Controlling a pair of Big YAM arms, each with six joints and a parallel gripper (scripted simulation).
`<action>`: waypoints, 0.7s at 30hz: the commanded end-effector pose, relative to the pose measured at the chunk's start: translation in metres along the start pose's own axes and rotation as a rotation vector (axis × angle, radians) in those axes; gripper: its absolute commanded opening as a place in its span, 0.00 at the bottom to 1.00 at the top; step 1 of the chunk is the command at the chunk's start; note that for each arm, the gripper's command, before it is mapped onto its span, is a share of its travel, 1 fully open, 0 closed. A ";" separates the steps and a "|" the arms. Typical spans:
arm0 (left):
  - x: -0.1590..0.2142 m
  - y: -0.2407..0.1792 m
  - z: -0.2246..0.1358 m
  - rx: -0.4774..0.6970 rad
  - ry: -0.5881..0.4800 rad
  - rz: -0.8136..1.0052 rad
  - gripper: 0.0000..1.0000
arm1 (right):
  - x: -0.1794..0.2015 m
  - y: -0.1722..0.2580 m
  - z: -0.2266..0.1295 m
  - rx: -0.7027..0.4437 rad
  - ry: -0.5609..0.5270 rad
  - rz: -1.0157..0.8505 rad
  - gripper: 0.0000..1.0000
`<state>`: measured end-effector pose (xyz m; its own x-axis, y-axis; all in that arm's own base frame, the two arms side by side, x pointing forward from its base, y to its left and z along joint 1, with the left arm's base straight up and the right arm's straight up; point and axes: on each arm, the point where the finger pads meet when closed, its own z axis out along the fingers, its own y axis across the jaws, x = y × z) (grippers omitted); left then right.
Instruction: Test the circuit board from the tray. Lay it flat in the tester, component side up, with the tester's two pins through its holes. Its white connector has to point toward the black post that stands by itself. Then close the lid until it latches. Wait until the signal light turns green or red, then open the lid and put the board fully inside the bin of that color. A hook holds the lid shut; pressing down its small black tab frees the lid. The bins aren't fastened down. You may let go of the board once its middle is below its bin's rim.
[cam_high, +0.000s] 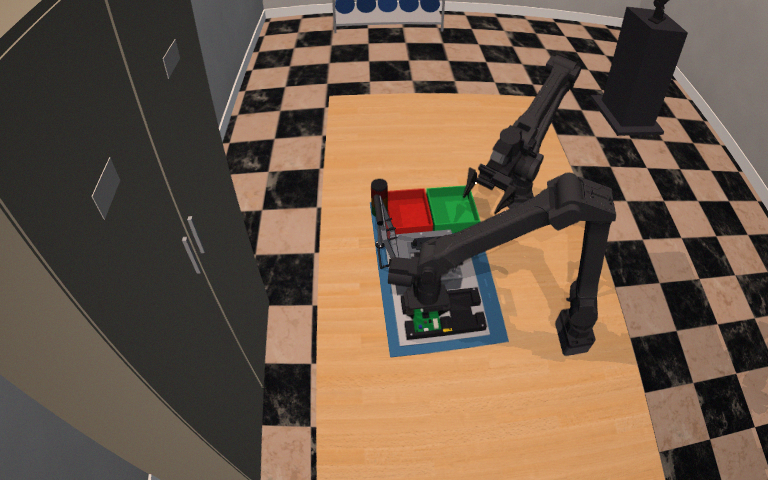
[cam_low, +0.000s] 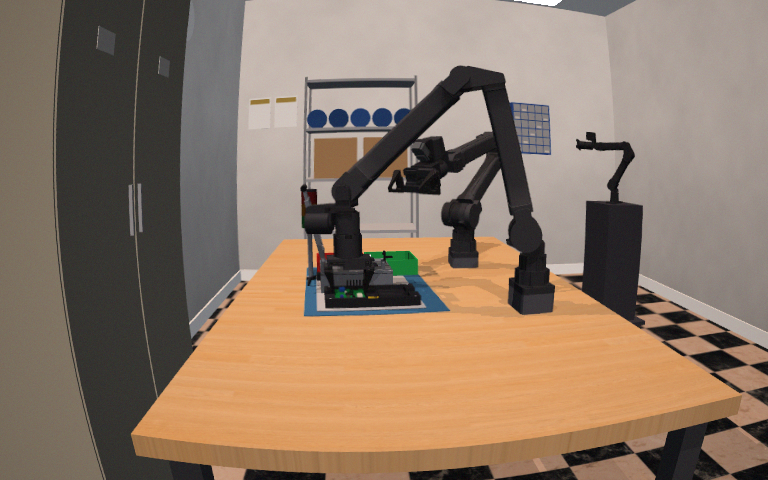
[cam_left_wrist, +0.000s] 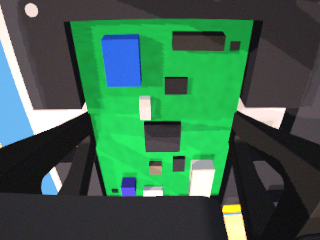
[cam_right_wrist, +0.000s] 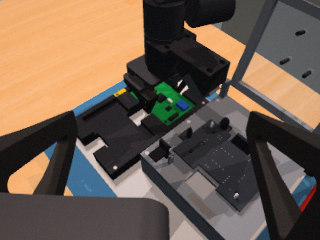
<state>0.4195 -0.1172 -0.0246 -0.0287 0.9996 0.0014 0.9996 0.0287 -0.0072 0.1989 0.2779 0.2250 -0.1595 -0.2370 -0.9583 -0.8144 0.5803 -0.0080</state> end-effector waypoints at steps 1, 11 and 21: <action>0.000 0.005 -0.010 -0.035 -0.010 0.000 0.23 | -0.010 0.002 0.000 -0.006 -0.015 0.007 1.00; -0.003 0.011 -0.079 -0.045 -0.013 0.001 0.68 | -0.010 0.002 0.000 -0.006 -0.015 0.007 1.00; 0.008 0.001 -0.101 -0.007 -0.001 0.008 0.68 | -0.028 0.001 -0.004 -0.004 -0.031 0.019 1.00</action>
<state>0.4145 -0.1150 0.0730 -0.0236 0.9997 -0.0018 0.9997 0.0237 0.0088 0.1987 0.2776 0.2242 -0.1628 -0.2394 -0.9572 -0.8142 0.5806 -0.0067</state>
